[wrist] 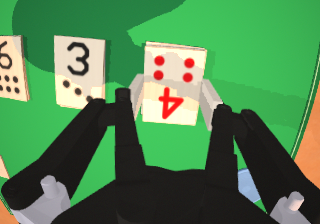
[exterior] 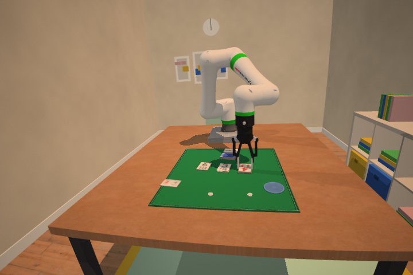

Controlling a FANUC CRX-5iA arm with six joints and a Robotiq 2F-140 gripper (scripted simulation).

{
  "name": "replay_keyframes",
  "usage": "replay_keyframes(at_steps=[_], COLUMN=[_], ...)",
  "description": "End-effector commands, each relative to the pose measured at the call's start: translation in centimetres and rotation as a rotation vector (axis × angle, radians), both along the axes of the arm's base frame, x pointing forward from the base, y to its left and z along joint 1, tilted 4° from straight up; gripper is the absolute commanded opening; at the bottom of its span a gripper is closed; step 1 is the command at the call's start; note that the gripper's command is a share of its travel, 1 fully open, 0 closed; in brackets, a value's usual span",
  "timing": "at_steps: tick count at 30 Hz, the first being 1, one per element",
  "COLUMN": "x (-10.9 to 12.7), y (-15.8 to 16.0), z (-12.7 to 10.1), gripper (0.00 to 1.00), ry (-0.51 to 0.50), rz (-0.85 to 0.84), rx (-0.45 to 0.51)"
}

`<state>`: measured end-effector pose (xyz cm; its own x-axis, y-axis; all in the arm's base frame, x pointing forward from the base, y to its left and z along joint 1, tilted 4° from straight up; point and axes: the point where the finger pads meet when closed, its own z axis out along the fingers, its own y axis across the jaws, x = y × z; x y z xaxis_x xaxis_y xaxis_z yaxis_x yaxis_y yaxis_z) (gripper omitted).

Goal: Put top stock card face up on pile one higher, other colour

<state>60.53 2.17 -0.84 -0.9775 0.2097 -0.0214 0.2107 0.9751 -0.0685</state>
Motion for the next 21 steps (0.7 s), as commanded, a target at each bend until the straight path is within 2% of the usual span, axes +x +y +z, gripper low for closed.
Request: replay_keyframes(at_steps=[1,11,12,21], x=[0.02,0.02,0.02,0.02], y=[0.0,0.0,0.0,0.0], z=[-0.01,-0.01,-0.01,-0.01], gripper=[0.41,0.41,0.5,0.5], ry=[-0.001,-0.001,-0.001,-0.001], rz=[0.0,0.0,0.0,0.0], rx=[0.0,0.0,0.0,0.0])
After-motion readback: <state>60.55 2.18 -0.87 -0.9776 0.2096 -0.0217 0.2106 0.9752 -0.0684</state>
